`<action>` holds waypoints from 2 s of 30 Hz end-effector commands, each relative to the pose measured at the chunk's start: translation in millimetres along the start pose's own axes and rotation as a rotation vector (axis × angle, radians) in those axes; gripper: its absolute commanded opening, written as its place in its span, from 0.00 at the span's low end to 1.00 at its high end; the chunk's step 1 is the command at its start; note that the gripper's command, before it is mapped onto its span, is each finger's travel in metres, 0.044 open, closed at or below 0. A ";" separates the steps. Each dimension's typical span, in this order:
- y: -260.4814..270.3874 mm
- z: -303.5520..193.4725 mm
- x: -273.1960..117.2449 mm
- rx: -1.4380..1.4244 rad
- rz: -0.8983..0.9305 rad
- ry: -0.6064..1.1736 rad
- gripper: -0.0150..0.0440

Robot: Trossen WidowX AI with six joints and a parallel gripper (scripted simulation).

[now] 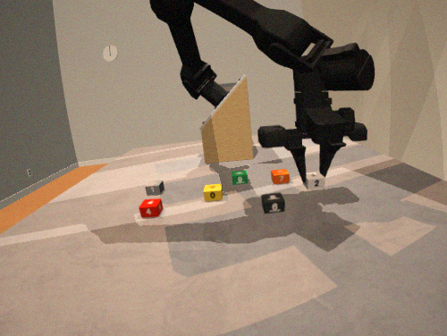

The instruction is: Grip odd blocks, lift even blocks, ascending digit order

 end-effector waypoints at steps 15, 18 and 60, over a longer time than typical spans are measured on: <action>0.2 -0.2 14.6 0.006 0.003 0.003 0.46; 0.2 -0.2 14.6 0.006 0.003 0.003 0.46; 0.7 0.3 -103.6 0.006 0.008 0.004 0.46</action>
Point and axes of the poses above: the point midway between the two fingers, 35 mm back from their tips, its own x axis out along the fingers, its own y axis across the jaws, z = x × y, the point moved 5 cm from there along -x, back along the fingers, and after that the axes turned 10 degrees about x, right-handed, at the moved point
